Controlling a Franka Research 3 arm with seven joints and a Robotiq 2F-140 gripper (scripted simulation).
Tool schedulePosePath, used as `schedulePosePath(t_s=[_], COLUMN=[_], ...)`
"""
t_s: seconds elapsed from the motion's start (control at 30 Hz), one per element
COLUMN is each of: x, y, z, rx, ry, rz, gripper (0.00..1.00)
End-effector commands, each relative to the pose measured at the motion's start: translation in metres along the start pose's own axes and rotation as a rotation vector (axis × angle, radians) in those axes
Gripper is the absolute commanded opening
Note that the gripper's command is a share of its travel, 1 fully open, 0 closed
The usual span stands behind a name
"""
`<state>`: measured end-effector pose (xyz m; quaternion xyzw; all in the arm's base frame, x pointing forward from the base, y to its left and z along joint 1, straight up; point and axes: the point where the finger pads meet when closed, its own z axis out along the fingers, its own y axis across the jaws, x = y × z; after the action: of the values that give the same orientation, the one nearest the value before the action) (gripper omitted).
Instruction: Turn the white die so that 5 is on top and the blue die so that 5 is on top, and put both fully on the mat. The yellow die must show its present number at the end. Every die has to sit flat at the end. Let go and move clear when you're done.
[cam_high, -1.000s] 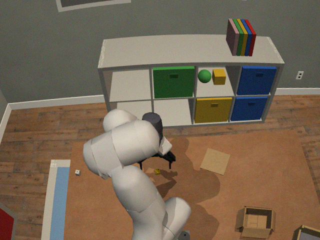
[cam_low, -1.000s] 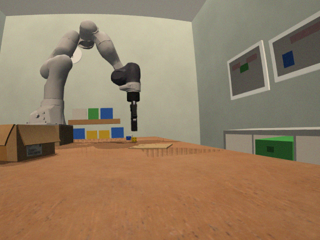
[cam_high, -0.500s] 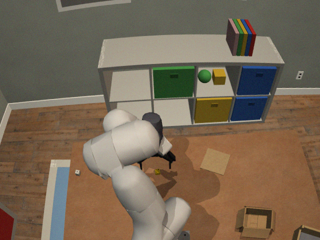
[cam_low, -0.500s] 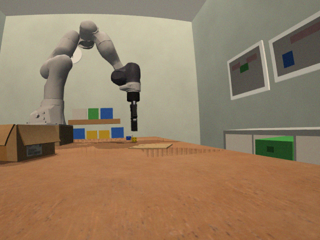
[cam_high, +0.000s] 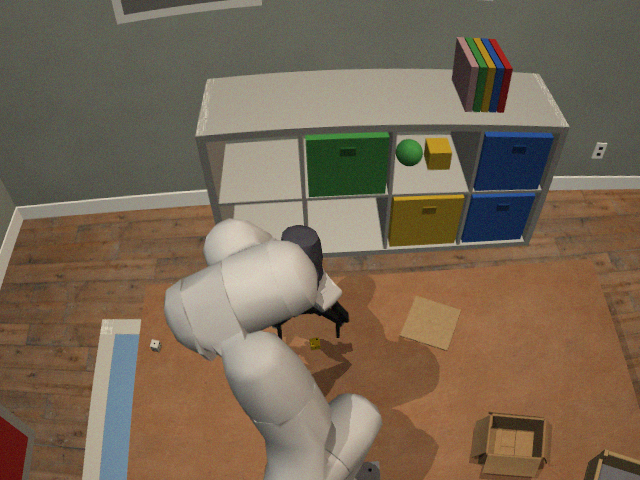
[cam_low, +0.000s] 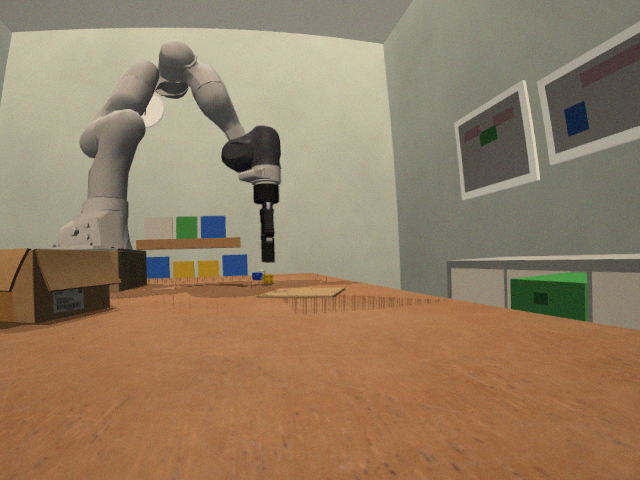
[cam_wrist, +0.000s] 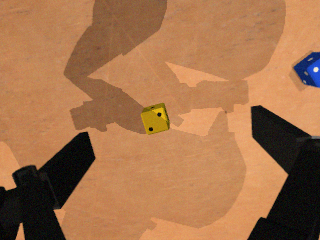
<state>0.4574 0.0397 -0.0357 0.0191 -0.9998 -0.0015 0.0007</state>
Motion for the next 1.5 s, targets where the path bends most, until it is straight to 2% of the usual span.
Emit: schedulePosePath(t_s=[0.0,0.17,0.23,0.53,0.7,0.9,1.47], x=[0.001,0.006,0.006,0.017,0.021,0.023,0.023], y=[0.012,0.046,0.046,0.125,0.153,0.161,0.161], z=[-0.001,-0.001,-0.001,0.000,0.000,0.000,0.000], rx=[0.001,0.001,0.001,0.001,0.001,0.001,0.001], ry=[-0.004,-0.004,-0.004,-0.004,-0.004,-0.004,-0.004], rz=[0.002,0.002,0.002,0.002,0.002,0.002,0.002], gripper=[1.00,1.00,1.00,1.00,1.00,1.00,1.00])
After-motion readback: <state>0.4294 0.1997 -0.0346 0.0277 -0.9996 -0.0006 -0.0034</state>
